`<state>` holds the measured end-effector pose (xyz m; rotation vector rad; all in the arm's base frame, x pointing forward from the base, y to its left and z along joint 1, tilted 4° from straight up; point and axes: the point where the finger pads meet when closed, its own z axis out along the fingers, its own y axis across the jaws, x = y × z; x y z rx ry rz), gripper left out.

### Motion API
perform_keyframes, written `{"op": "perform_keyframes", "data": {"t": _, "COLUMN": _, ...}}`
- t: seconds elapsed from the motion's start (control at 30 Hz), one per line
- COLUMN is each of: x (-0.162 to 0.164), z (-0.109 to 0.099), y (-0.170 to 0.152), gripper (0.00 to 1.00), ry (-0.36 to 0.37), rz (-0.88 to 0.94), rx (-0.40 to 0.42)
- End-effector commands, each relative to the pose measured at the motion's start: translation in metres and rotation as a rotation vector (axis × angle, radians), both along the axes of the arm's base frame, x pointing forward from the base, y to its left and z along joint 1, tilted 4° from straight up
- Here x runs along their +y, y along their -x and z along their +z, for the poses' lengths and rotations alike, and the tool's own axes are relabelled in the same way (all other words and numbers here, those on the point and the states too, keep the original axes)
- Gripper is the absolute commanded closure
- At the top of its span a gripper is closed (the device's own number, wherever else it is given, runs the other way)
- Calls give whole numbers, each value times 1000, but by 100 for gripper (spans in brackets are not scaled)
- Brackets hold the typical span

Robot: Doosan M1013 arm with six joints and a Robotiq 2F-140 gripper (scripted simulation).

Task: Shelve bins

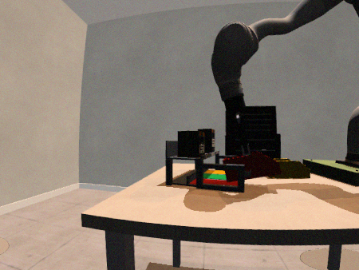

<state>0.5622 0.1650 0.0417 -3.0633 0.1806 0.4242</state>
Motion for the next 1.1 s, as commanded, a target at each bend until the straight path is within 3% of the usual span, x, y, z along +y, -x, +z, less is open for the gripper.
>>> {"op": "perform_keyframes", "data": {"t": 0.0, "x": 0, "z": 0, "y": -3, "gripper": 90, "ry": 0, "rz": 0, "rx": 0}}
{"op": "perform_keyframes", "data": {"t": 1.07, "x": -2, "z": -1, "y": -20, "gripper": 90, "ry": 0, "rz": 0, "rx": 0}}
